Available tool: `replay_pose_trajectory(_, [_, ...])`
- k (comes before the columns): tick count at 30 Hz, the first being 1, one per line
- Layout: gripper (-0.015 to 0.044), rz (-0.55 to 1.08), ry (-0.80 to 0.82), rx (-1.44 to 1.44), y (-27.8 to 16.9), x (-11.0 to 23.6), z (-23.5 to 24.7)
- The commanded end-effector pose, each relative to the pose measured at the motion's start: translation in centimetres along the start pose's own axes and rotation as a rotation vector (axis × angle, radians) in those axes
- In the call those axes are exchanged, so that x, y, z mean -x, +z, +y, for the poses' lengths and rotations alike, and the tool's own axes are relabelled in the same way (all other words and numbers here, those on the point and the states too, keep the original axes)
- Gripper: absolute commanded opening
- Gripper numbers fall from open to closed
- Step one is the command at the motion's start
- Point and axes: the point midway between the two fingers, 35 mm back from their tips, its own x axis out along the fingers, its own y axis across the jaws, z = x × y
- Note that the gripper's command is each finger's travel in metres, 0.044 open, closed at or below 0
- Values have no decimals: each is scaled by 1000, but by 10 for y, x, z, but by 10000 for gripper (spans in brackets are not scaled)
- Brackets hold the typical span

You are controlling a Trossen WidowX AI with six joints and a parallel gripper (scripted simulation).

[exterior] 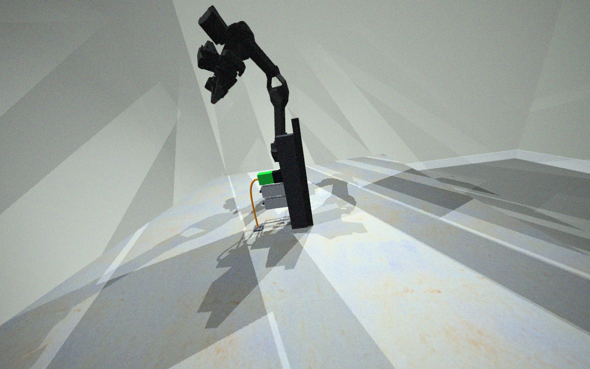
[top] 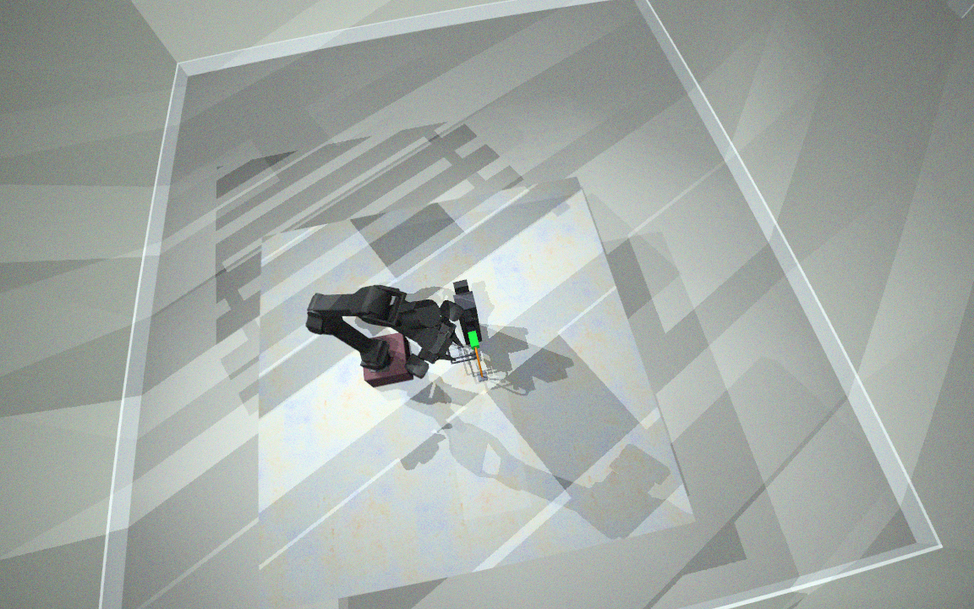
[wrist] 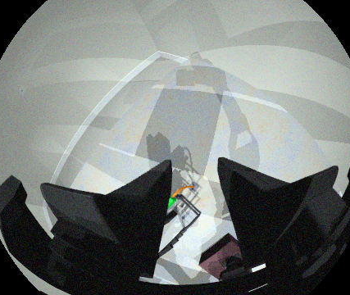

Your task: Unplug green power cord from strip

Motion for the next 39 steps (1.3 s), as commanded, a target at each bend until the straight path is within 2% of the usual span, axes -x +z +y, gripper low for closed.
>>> replay_pose_trajectory(1, [160, 204, -51, -209, -26, -65, 15])
replay_pose_trajectory(8, [160, 426, -213, -476, -77, -134, 30])
replay_pose_trajectory(14, [160, 559, -415, -675, -130, -179, 35])
replay_pose_trajectory(39, [160, 567, -430, -688, -141, -178, 43])
